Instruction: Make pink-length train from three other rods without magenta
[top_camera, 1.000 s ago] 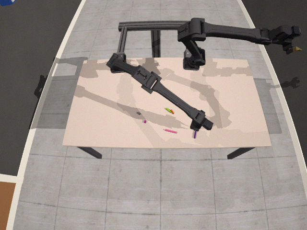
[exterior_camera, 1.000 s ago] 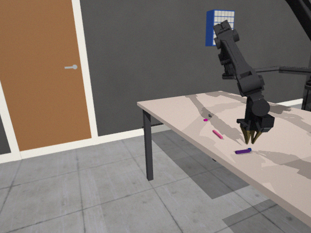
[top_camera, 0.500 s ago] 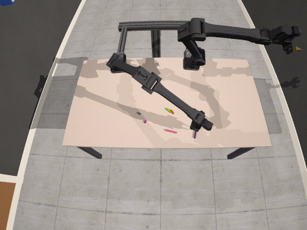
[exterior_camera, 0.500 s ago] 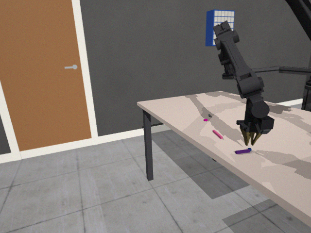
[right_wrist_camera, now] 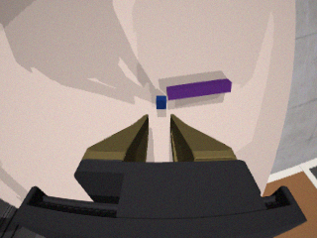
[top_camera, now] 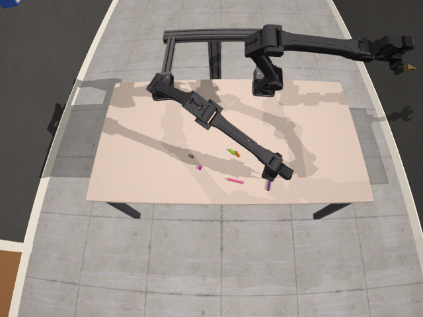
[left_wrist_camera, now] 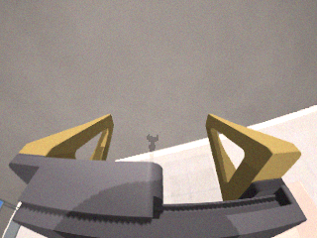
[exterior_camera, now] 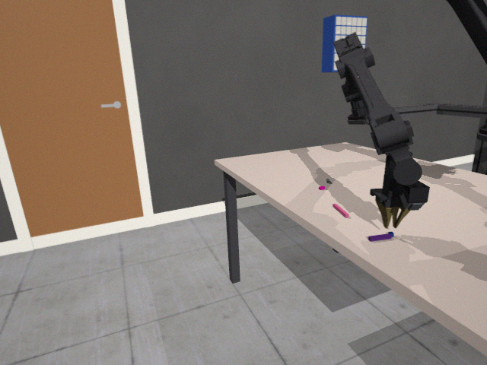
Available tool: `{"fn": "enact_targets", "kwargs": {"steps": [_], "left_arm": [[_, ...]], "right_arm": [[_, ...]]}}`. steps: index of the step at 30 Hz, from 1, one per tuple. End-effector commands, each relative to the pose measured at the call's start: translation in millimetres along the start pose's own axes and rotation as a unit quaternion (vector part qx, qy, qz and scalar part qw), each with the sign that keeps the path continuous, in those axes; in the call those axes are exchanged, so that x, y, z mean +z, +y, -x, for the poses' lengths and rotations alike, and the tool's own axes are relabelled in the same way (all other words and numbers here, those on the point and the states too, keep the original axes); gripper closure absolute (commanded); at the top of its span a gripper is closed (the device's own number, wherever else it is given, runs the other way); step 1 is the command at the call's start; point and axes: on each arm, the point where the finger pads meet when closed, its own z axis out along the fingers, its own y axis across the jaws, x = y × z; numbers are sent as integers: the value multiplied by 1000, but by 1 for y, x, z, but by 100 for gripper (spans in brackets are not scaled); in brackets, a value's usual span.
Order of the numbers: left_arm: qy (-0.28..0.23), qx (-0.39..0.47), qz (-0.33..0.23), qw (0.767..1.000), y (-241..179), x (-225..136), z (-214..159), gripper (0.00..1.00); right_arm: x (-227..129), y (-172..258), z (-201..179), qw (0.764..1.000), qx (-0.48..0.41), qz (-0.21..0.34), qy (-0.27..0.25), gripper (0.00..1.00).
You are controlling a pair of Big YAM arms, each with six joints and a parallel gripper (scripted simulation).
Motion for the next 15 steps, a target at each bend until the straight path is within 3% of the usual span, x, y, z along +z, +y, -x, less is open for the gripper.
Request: {"fn": "enact_targets", "kwargs": {"steps": [1, 8, 15], "left_arm": [[-44, 6, 4, 999, 5, -1, 48, 0], [-44, 6, 4, 999, 5, -1, 48, 0], [-44, 6, 4, 999, 5, -1, 48, 0]], "right_arm": [[-12, -20, 11, 1000, 9, -5, -21, 77], [-30, -25, 16, 999, 10, -8, -33, 77], [-15, -17, 11, 1000, 6, -5, -22, 77]]}}
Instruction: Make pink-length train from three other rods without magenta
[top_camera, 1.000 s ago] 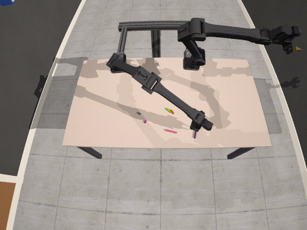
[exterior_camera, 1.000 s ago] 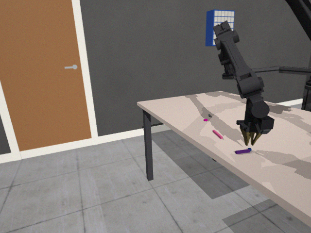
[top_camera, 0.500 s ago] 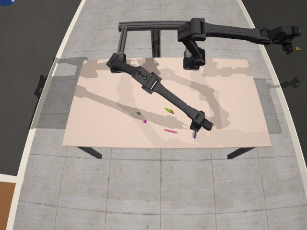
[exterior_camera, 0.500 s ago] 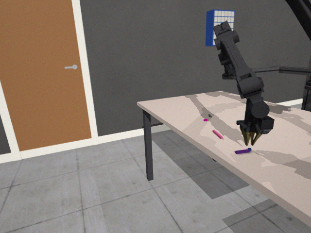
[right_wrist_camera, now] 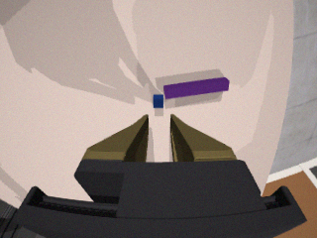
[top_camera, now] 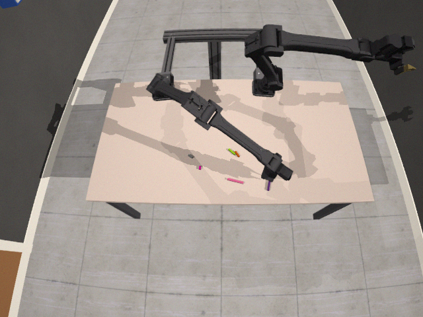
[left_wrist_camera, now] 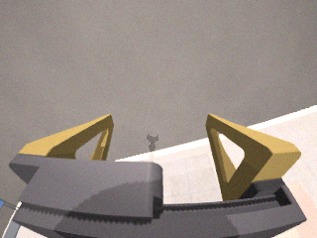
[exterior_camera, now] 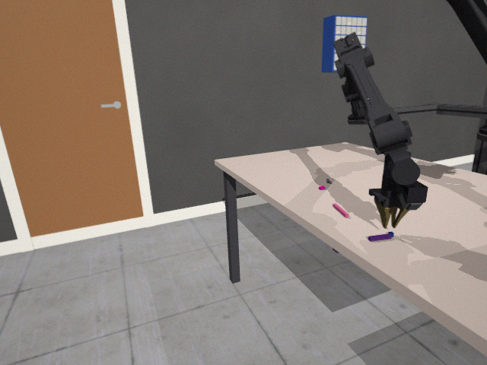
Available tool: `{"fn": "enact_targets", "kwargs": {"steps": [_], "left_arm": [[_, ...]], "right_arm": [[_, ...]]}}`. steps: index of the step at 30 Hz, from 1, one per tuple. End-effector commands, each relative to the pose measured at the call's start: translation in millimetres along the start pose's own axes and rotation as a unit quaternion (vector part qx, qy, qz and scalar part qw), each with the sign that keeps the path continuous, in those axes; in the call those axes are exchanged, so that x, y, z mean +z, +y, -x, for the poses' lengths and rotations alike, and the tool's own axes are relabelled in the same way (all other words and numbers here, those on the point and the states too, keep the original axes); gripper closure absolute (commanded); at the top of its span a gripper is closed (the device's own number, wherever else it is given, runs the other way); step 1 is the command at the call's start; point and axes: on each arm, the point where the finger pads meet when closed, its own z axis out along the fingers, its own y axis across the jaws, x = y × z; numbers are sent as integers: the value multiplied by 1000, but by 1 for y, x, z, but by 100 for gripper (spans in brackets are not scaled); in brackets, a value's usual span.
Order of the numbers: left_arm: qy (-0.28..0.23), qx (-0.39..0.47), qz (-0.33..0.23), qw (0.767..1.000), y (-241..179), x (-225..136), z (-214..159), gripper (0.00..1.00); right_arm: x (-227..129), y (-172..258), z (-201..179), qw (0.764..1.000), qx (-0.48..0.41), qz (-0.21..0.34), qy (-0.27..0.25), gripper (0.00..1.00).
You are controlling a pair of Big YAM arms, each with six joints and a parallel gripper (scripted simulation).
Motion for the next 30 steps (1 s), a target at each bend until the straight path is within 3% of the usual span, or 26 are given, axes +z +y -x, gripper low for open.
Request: {"fn": "enact_targets", "kwargs": {"steps": [1, 30], "left_arm": [[-44, 6, 4, 999, 5, -1, 48, 0], [-44, 6, 4, 999, 5, -1, 48, 0]], "right_arm": [[-15, -14, 12, 1000, 5, -4, -22, 77], [-26, -15, 17, 999, 8, -6, -30, 77]]}}
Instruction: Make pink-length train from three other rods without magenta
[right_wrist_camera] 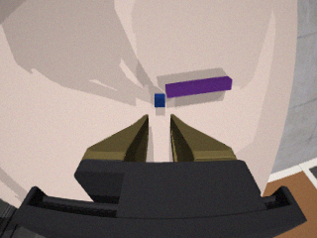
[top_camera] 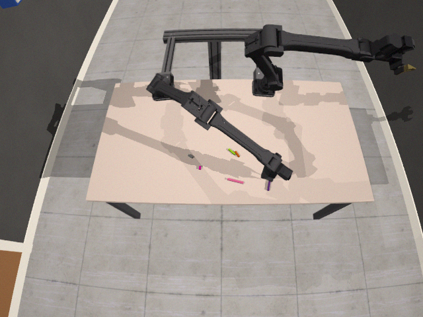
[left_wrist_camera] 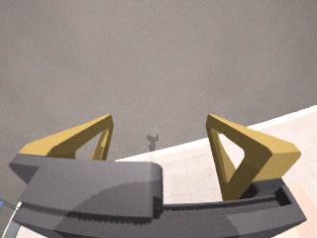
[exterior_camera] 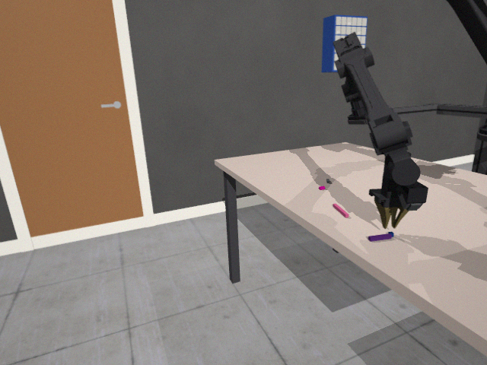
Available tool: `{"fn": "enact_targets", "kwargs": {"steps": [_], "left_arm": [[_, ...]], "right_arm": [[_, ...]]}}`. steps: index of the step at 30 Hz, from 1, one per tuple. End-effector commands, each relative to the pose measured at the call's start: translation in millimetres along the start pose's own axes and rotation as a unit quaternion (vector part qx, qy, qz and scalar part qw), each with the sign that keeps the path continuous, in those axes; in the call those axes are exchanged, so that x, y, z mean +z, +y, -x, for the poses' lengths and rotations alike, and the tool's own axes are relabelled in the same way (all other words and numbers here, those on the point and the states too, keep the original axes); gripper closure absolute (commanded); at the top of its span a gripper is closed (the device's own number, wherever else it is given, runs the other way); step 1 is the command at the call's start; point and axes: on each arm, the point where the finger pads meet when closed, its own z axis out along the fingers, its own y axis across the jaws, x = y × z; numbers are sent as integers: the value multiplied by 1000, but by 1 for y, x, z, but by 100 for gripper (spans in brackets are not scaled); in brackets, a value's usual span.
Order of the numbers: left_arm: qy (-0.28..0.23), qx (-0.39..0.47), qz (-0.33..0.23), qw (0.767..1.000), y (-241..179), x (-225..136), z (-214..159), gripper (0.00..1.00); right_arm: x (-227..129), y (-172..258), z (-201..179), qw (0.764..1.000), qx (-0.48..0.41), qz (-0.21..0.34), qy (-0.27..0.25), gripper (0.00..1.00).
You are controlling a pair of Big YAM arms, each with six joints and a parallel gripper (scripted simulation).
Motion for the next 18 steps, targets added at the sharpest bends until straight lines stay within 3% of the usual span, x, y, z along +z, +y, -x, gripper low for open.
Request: {"fn": "enact_targets", "kwargs": {"steps": [1, 18], "left_arm": [[-44, 6, 4, 999, 5, -1, 48, 0], [-44, 6, 4, 999, 5, -1, 48, 0]], "right_arm": [[-28, -17, 19, 999, 10, -7, -32, 77], [-17, -14, 21, 1000, 8, -5, -26, 77]]}}
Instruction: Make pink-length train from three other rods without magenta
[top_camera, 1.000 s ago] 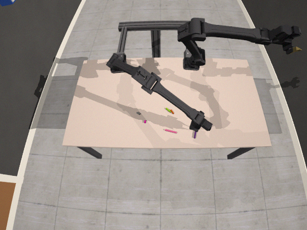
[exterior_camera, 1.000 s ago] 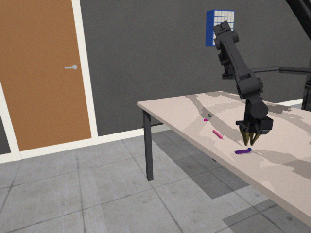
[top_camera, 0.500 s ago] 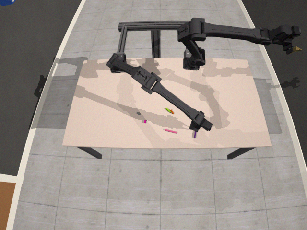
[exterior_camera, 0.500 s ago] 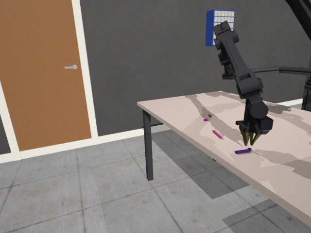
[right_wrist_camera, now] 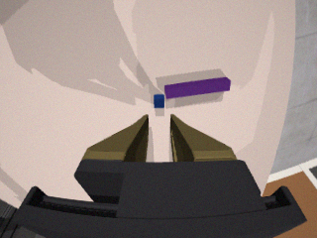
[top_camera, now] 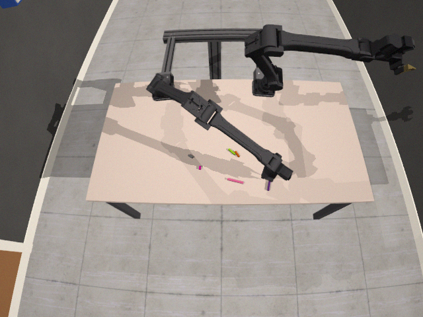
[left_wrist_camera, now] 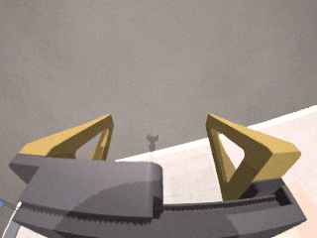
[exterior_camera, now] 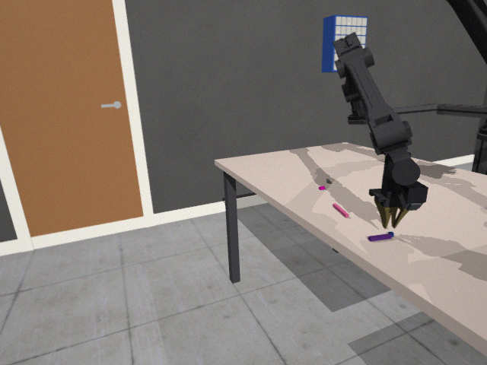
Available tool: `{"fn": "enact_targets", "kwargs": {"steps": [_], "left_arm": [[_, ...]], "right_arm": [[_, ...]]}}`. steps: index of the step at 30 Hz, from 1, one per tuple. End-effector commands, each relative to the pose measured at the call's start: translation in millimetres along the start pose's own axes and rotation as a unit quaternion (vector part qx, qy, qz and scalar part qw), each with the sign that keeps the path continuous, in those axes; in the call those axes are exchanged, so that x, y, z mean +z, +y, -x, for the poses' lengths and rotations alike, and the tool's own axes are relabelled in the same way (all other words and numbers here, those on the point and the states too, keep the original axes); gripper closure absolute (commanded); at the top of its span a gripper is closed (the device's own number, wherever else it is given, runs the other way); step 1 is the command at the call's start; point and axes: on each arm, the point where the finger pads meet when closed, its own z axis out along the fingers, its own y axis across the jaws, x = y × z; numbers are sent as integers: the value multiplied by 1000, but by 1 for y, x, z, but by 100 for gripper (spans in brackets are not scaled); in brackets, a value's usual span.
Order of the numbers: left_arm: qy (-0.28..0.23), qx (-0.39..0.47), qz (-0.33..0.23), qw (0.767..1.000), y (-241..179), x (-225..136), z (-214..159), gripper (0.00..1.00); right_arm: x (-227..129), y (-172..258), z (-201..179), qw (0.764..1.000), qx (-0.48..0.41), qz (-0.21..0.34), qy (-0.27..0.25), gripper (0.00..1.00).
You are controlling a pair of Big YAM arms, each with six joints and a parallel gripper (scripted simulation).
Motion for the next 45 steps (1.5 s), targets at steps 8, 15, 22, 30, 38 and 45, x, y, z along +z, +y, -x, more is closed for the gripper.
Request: {"fn": "enact_targets", "kwargs": {"steps": [8, 15, 22, 30, 38, 45], "left_arm": [[-44, 6, 4, 999, 5, -1, 48, 0], [-44, 6, 4, 999, 5, -1, 48, 0], [-44, 6, 4, 999, 5, -1, 48, 0], [-44, 6, 4, 999, 5, -1, 48, 0], [-44, 6, 4, 999, 5, -1, 48, 0], [-44, 6, 4, 999, 5, -1, 48, 0]], "right_arm": [[-13, -13, 19, 1000, 7, -5, -24, 77], [-2, -19, 19, 1000, 11, -6, -25, 77], [3, -18, 20, 1000, 10, -6, -26, 77], [9, -18, 21, 1000, 10, -6, -27, 77], [11, -13, 18, 1000, 7, -4, -22, 77], [11, -13, 18, 1000, 7, -4, -22, 77]]}}
